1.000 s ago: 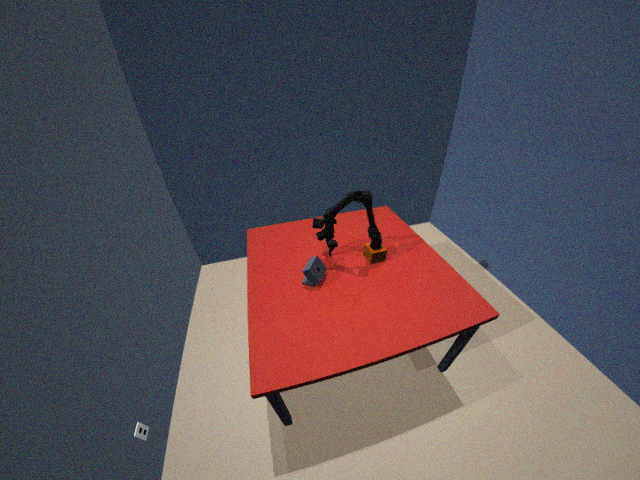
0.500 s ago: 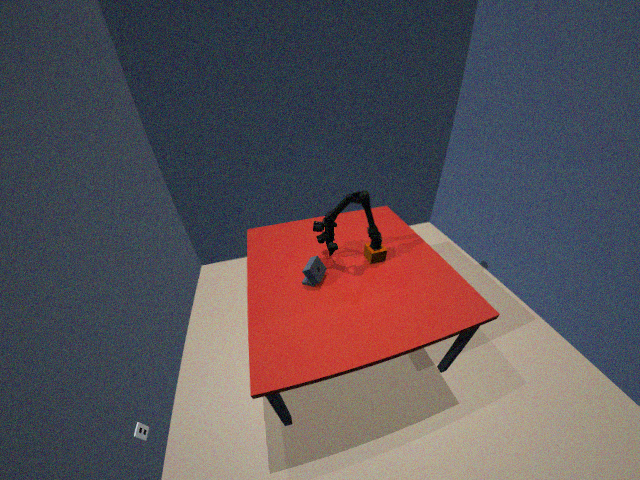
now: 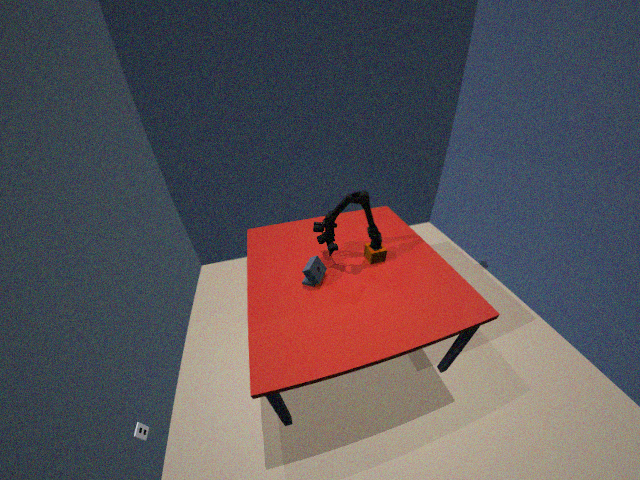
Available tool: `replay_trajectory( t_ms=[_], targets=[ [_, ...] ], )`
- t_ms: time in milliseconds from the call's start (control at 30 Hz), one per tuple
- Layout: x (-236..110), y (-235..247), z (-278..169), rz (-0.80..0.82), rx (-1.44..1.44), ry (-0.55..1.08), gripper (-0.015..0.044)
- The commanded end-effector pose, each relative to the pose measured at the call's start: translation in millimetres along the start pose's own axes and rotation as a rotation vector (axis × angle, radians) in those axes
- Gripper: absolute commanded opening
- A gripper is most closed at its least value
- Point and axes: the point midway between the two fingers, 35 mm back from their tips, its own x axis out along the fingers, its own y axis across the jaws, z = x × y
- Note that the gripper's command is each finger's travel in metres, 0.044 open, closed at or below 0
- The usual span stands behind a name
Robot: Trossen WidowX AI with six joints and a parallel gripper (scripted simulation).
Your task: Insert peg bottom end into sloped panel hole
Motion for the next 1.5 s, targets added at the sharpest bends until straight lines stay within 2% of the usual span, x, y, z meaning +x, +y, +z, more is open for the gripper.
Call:
replay_trajectory(
  t_ms=[0, 200, 433, 1467],
  targets=[
    [-0.3, 0.1, 0.3, 0.001, 0.000, -0.001, 0.0204],
    [-0.3, 0.1, 0.3, 0.001, 0.000, -0.001, 0.0046],
    [-0.3, 0.1, 0.3, 0.001, 0.000, -0.001, 0.0000],
    [-5.3, -0.3, 1.0, 0.001, 0.000, -0.001, 0.0000]
  ],
)
